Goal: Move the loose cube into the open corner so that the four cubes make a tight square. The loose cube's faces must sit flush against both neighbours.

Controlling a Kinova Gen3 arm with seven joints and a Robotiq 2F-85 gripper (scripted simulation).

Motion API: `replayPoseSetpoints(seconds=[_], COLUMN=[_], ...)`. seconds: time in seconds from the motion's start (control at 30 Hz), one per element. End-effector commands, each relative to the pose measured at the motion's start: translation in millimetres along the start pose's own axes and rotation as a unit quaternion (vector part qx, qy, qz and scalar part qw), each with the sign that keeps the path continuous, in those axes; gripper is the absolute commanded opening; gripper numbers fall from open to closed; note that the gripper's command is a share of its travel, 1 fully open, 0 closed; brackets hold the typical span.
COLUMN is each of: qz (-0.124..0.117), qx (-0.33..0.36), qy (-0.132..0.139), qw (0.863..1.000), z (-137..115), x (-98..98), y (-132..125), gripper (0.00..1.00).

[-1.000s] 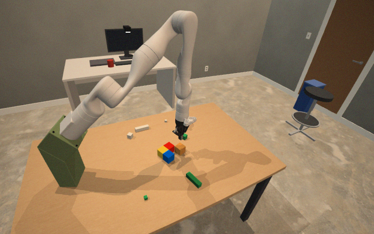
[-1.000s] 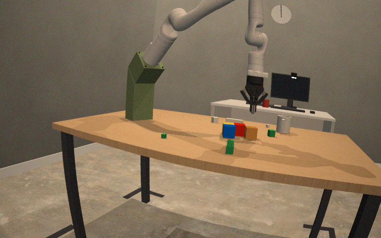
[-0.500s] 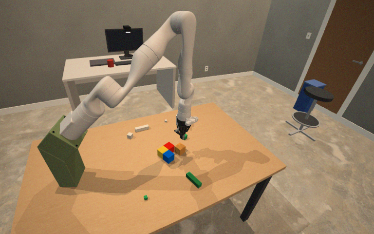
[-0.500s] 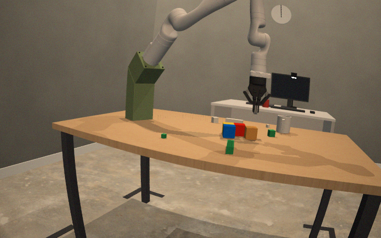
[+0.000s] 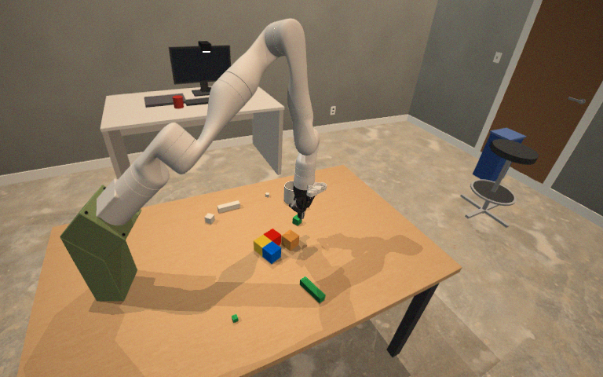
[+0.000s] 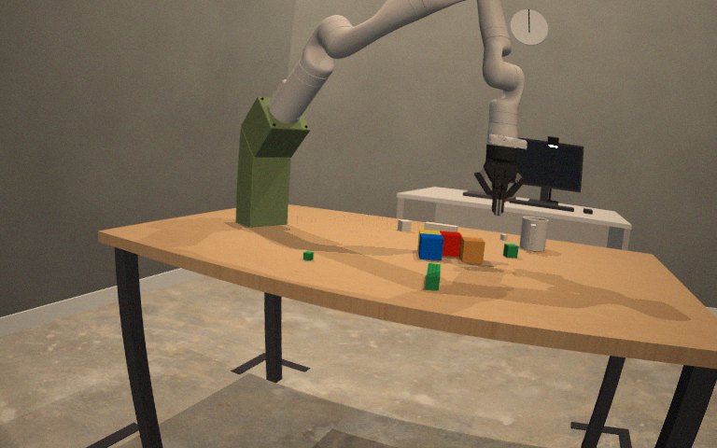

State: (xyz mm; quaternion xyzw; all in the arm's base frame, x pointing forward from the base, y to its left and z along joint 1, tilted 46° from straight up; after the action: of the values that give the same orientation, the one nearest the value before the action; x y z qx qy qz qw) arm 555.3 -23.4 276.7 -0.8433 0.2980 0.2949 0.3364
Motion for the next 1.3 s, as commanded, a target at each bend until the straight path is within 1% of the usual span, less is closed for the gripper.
replayPoseSetpoints(seconds=[0.0,0.33,0.63,0.87,1.13,1.2,1.27], qz=[0.001,0.001,0.001,0.001,0.001,0.001,0.001], qx=[-0.004,-0.004,-0.004,-0.004,-0.004,-0.004,-0.004], qy=[0.001,0.001,0.001,0.001,0.001,0.001,0.001], qw=[1.000,1.000,1.000,1.000,1.000,1.000,1.000], z=[2,2,2,2,2,2,2], x=[0.8,1.3,6.4,18.6,39.7,39.7,45.5], y=[-1,-1,-1,-1,-1,-1,-1], gripper=[0.10,0.10,0.10,0.10,0.10,0.10,0.10])
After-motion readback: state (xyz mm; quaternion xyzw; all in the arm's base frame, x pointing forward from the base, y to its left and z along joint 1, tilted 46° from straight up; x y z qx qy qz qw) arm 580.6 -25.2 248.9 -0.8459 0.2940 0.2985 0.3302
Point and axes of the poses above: the point where the finger pads meet when closed, its own x axis out along the fingers, its own y axis across the jaws, z = x × y, the point moved 2 cm from there along -x, back along the fingers, and after that the axes turned 15 degrees about -x, right-handed, at the moved point
